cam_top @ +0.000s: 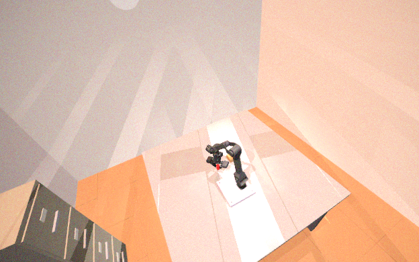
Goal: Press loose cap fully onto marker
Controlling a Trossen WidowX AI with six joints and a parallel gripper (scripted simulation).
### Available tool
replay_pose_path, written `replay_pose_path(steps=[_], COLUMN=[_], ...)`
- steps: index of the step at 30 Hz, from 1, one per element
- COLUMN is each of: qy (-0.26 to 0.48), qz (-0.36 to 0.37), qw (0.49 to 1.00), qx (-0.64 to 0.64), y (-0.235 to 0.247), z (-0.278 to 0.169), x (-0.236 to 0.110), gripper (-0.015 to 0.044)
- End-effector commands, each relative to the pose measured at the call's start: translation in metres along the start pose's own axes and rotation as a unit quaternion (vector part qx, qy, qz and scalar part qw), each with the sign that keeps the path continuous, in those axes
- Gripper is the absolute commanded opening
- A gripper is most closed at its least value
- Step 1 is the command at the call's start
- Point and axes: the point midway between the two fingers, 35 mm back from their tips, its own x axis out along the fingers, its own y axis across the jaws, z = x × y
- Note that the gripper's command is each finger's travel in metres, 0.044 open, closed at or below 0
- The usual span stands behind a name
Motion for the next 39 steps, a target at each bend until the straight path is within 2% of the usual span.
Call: replay_pose_path(steps=[1, 2, 11, 14, 32, 39], qy=[0.002, 0.002, 0.002, 0.002, 0.002, 0.000], qz=[0.002, 0.002, 0.002, 0.002, 0.002, 0.003], qw=[1.000, 1.000, 1.000, 1.000, 1.000, 1.000], qx=[0.002, 0.002, 0.002, 0.002, 0.002, 0.000], y=[0.001, 0.001, 0.001, 0.001, 0.001, -0.001], z=[-0.001, -0.001, -0.001, 0.000, 0.000, 0.011], x=[0.001, 0.001, 0.001, -0.003, -0.057, -0.064], gripper=[0.0164, 0.0138, 0.0078, 0.0000, 0.0000, 0.0000])
